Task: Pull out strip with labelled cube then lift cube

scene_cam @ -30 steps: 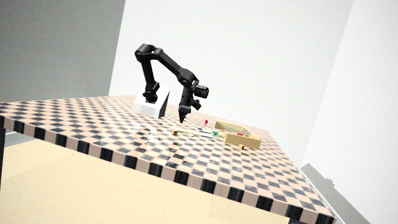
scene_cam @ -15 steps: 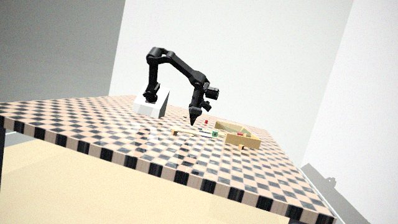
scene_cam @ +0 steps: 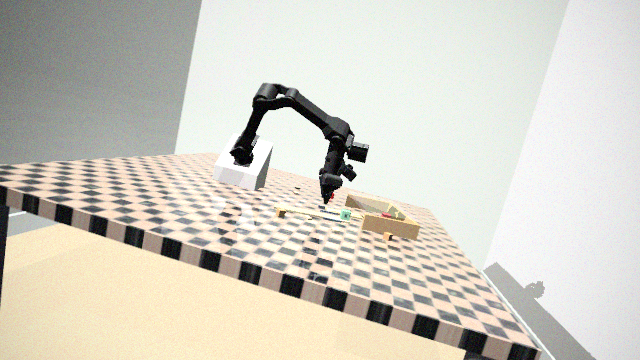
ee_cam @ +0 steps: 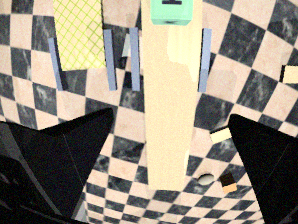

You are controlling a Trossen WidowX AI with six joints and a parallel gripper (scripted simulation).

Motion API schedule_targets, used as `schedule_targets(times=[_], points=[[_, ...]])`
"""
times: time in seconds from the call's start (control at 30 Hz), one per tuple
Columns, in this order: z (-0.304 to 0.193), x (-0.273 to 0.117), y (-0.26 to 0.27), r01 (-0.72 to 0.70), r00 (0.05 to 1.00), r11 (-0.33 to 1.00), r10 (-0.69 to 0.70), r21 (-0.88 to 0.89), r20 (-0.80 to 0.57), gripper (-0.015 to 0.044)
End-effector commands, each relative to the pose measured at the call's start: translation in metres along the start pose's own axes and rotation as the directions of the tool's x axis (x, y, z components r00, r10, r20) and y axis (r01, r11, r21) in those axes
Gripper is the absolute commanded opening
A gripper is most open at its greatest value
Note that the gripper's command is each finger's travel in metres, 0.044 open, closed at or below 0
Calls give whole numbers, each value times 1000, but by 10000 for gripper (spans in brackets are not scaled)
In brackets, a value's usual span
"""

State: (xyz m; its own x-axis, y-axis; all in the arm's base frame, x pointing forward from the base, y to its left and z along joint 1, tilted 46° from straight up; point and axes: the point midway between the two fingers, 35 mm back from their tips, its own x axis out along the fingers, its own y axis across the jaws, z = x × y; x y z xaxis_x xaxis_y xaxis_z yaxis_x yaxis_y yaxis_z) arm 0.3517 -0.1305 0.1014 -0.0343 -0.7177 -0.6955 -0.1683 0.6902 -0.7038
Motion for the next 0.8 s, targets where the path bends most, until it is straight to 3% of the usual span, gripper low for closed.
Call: schedule_targets(times=[0.0, 0.67, 0.77], points=[[15, -2, 0, 3, 1000, 1000, -3, 2, 1, 440], [84, -13, 2, 2, 1000, 1000, -2, 5, 4, 440], [84, -11, 2, 2, 1000, 1000, -2, 5, 4, 361]])
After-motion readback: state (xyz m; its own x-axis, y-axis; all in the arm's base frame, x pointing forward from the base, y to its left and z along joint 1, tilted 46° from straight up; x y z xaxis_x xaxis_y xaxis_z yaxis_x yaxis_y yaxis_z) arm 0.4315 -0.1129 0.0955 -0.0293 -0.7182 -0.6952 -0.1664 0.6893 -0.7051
